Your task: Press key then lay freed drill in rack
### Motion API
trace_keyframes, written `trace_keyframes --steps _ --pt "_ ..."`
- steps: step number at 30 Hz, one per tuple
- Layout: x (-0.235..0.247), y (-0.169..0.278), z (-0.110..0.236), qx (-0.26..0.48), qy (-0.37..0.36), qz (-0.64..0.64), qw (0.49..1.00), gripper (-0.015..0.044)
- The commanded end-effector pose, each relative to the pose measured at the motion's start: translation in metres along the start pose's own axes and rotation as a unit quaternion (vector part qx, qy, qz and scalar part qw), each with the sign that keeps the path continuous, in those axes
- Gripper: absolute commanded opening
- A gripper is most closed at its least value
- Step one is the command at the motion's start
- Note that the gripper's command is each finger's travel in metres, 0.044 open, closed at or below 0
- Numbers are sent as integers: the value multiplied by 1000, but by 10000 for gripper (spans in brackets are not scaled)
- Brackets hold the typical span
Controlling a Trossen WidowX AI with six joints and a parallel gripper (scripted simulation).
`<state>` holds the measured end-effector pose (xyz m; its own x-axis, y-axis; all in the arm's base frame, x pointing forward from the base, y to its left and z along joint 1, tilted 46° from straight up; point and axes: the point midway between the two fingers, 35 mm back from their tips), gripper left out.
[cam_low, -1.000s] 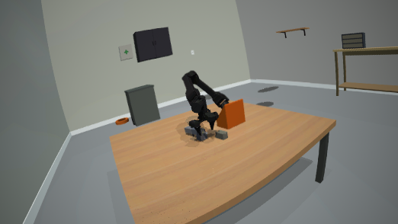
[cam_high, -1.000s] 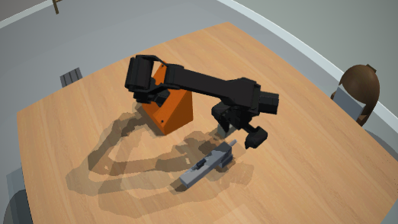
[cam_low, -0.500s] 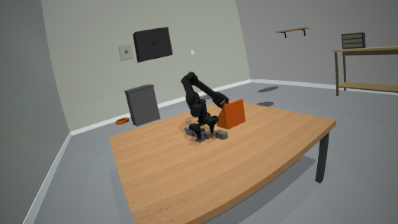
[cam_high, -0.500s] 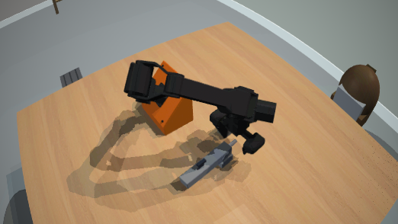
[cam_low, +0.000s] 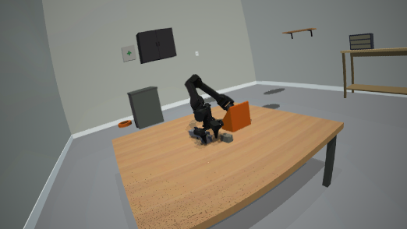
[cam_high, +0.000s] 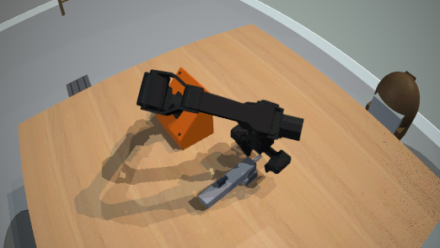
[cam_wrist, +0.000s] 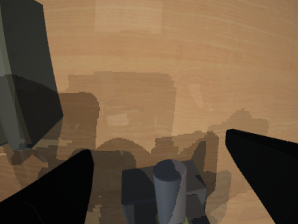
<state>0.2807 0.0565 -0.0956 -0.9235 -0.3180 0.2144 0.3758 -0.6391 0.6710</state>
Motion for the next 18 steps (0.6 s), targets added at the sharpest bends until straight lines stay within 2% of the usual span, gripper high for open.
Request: trace_keyframes --steps 1,11,18 --pt "0 0 0 0 0 -1 1000 282" --pt "0 0 0 0 0 -1 1000 20" --pt "0 0 0 0 0 -1 1000 0"
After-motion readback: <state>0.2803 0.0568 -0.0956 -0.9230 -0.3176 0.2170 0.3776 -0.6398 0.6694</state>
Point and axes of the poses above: the point midway between the two fingers, 35 mm back from their tips, its own z axis back along the fingers, its own x axis across the jaws, y = z × x, and after that the axes turned 15 degrees about z, right-handed
